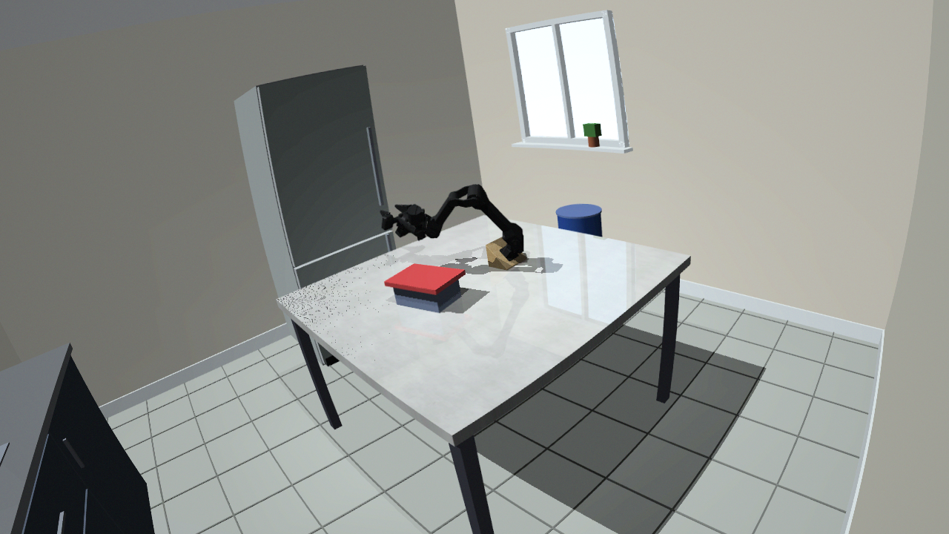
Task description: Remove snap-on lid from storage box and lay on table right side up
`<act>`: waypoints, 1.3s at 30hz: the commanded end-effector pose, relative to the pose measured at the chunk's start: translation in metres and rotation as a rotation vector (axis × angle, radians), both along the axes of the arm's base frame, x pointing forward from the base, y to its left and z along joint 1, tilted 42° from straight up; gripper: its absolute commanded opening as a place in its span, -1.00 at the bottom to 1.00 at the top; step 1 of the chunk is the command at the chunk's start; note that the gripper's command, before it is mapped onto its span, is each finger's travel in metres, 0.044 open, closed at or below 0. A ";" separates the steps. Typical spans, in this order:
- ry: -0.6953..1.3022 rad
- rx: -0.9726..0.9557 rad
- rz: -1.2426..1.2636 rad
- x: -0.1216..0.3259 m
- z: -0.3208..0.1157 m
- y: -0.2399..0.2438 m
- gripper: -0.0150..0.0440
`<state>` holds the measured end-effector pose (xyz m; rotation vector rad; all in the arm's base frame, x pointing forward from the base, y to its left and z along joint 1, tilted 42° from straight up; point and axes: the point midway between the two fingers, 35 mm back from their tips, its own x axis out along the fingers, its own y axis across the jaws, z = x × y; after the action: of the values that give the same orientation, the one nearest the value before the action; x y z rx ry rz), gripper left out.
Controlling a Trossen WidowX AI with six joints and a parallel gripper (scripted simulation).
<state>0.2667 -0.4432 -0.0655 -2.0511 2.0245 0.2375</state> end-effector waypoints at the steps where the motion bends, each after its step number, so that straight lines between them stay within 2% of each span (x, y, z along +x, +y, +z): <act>1: -0.014 0.007 0.002 0.001 0.000 0.000 0.78; 6: -0.383 0.238 0.013 0.016 -0.009 0.008 0.33; 10: -0.711 0.508 -0.076 0.024 -0.015 0.027 0.31; 13: -0.824 0.614 -0.135 0.026 -0.016 0.036 0.31; 19: -1.232 1.052 -0.531 0.027 -0.010 0.086 0.31; 24: -1.353 1.273 -0.791 0.024 0.002 0.118 0.31; 31: -1.456 1.389 -1.059 0.022 0.012 0.138 0.31; 39: -1.532 1.532 -1.481 0.017 0.032 0.169 0.31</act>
<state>0.2962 -0.3411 -0.0678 -0.4032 1.0528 -0.0758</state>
